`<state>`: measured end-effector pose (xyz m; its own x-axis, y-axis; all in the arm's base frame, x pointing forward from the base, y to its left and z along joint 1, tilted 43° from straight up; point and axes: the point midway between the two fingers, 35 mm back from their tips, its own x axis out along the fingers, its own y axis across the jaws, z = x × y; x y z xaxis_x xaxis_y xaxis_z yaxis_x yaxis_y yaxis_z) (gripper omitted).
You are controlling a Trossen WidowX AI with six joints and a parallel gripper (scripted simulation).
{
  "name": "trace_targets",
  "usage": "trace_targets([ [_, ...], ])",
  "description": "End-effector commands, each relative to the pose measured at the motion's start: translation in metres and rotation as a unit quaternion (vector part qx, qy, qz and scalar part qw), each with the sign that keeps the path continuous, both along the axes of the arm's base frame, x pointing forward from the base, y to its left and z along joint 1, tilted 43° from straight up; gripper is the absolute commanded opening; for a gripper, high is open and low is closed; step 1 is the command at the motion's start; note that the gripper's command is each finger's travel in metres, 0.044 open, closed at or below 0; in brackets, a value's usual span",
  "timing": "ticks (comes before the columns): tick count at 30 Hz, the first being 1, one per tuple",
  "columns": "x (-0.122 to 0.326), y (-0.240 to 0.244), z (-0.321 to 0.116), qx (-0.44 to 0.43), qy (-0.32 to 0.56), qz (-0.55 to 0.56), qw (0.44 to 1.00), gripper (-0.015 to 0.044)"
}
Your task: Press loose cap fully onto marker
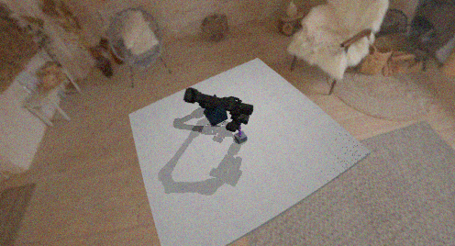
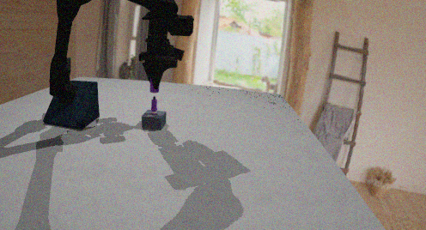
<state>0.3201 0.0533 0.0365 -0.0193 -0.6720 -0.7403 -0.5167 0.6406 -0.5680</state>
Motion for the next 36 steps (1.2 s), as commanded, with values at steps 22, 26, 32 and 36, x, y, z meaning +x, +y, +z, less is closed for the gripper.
trace_targets([
  [22, 0.0, -0.022, -0.026, 0.0, -0.001, -0.001, 1.0, 0.0],
  [26, 0.0, -0.026, -0.031, 0.0, -0.002, -0.001, 1.0, 0.0],
  [32, -0.001, -0.033, -0.038, 0.0, -0.002, -0.001, 1.0, 0.0],
  [36, -0.001, -0.036, -0.041, -0.001, -0.002, -0.001, 1.0, 0.0],
])
